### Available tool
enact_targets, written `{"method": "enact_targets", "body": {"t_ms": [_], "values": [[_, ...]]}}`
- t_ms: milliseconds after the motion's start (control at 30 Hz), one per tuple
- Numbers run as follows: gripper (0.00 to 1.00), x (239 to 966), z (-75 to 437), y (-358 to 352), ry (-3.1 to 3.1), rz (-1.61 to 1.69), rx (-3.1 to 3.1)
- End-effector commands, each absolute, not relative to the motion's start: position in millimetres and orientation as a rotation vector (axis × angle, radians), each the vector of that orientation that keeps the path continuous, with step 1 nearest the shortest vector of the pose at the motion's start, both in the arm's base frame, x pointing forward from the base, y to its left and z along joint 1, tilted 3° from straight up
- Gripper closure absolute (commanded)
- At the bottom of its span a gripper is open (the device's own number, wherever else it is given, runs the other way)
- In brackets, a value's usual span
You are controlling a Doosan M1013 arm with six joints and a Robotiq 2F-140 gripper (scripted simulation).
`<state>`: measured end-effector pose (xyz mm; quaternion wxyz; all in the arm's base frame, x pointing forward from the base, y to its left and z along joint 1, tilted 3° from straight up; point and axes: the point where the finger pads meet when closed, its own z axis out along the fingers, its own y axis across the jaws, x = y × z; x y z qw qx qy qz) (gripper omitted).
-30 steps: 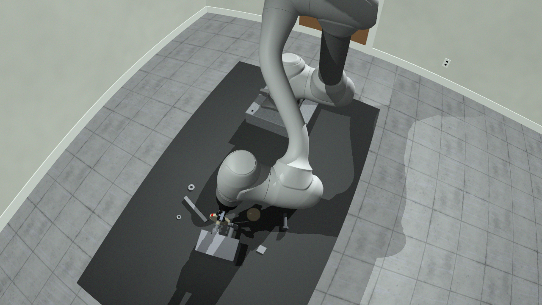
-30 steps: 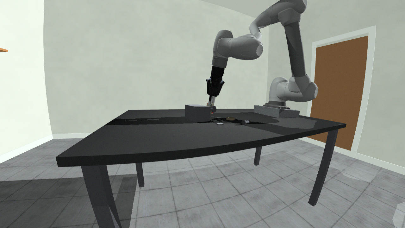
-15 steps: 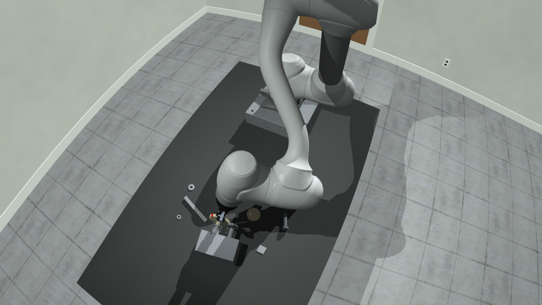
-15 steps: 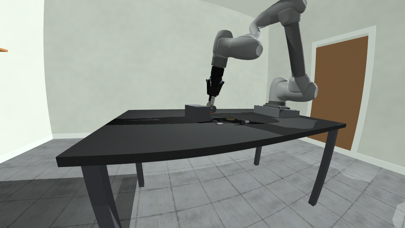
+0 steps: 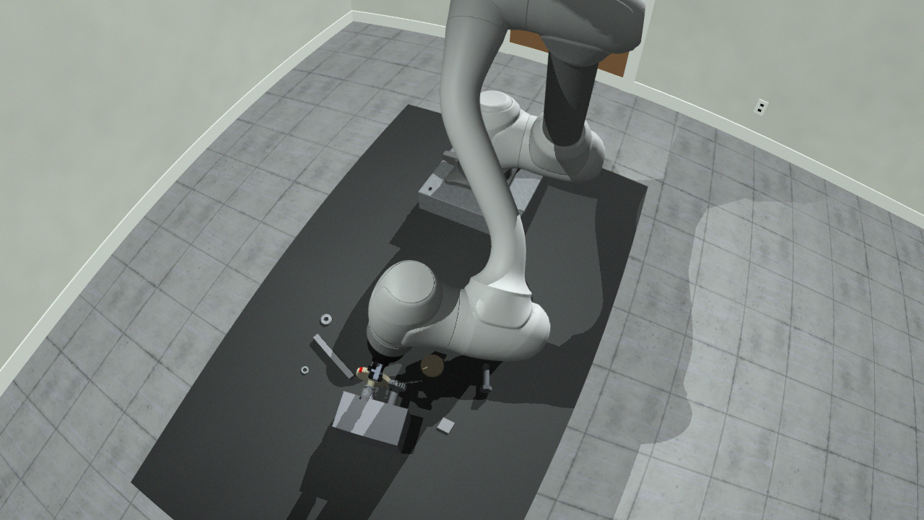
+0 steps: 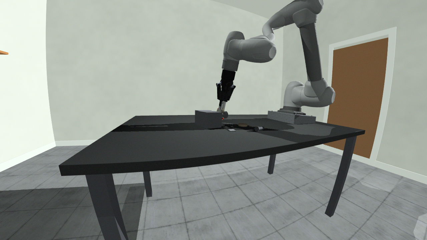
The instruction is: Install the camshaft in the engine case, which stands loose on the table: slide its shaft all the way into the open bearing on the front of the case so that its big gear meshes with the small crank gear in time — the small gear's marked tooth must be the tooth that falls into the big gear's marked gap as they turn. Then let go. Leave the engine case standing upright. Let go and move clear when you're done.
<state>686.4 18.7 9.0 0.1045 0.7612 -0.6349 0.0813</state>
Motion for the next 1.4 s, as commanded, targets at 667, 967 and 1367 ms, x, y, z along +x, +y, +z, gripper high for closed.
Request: {"method": "enact_targets", "body": {"t_ms": [667,967,1367], "values": [[0.95,692.2,8.8,19.7,-1.872,0.240,2.244],[0.95,692.2,8.8,19.7,-1.872,0.240,2.244],[0.95,692.2,8.8,19.7,-1.872,0.240,2.244]]}}
